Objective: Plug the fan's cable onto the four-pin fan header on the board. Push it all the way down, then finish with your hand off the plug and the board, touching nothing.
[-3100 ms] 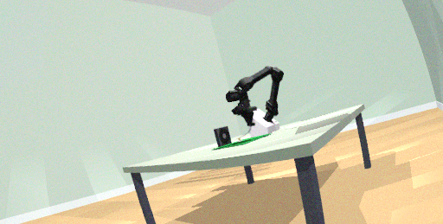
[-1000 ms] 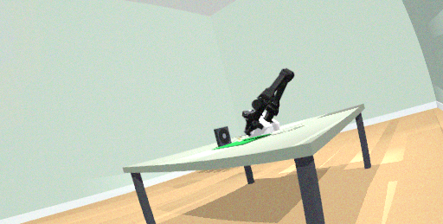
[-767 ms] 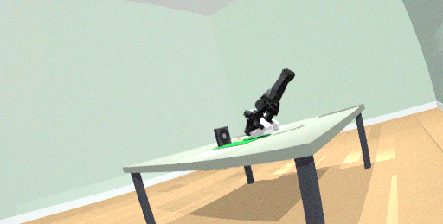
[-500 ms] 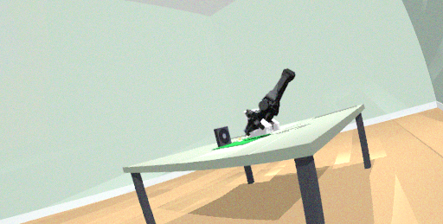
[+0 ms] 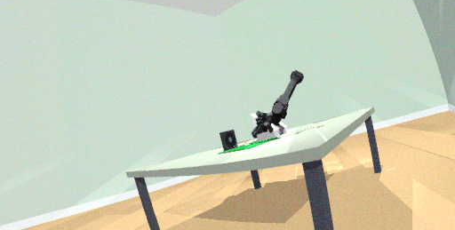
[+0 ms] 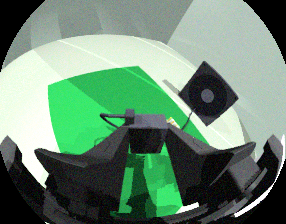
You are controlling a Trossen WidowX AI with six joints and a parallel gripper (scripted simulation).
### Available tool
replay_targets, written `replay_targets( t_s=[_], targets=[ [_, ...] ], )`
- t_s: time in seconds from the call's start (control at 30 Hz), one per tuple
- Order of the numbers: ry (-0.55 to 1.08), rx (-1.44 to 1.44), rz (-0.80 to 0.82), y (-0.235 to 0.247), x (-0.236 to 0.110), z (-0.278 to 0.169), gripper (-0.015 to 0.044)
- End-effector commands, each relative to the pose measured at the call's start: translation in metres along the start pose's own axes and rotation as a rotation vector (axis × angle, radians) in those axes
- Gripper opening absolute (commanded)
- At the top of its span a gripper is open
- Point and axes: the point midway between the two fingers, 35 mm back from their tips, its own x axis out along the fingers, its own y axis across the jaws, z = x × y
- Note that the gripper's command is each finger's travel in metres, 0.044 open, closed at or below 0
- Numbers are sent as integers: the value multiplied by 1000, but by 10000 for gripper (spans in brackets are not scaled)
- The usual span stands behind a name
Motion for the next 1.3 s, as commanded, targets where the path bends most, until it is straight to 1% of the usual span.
replay_targets(
  t_s=[0.0, 0.83, 1.27],
  targets=[
    [-56, 35, 18, 0, -4, 1, 0],
    [-319, 254, 182, 1, -34, 5, 0],
    [-304, 235, 174, 0, -35, 8, 0]
  ],
)
